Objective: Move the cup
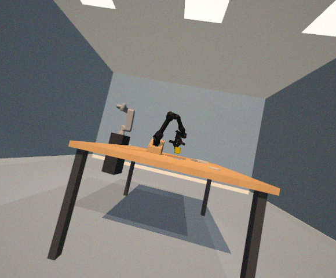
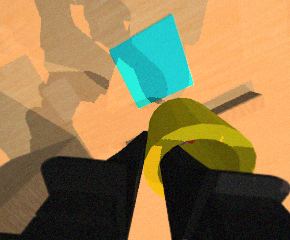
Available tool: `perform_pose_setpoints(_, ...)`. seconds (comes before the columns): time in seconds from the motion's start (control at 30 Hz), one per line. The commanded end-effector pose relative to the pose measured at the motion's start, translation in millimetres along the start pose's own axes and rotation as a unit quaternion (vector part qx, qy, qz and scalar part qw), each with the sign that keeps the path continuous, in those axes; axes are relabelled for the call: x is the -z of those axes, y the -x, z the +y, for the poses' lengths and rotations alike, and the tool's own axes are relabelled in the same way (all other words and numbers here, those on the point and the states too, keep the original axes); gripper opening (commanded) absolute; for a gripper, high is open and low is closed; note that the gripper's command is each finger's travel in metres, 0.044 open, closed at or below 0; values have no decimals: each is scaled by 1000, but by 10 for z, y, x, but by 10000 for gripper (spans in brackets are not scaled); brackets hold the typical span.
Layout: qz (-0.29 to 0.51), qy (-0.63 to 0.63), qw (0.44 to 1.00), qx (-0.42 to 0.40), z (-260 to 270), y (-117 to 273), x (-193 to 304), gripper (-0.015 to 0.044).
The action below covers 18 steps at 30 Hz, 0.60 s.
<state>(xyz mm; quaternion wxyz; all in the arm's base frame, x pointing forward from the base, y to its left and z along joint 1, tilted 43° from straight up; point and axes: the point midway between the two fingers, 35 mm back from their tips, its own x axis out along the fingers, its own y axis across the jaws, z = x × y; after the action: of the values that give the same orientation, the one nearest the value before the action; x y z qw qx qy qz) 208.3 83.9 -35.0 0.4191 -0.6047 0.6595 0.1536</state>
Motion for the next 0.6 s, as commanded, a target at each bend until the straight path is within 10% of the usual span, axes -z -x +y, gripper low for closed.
perform_pose_setpoints(0.0,-4,-4,1000,0,35,12,-90,0)
perform_pose_setpoints(0.57,-4,-4,1000,-1,237,27,-395,0)
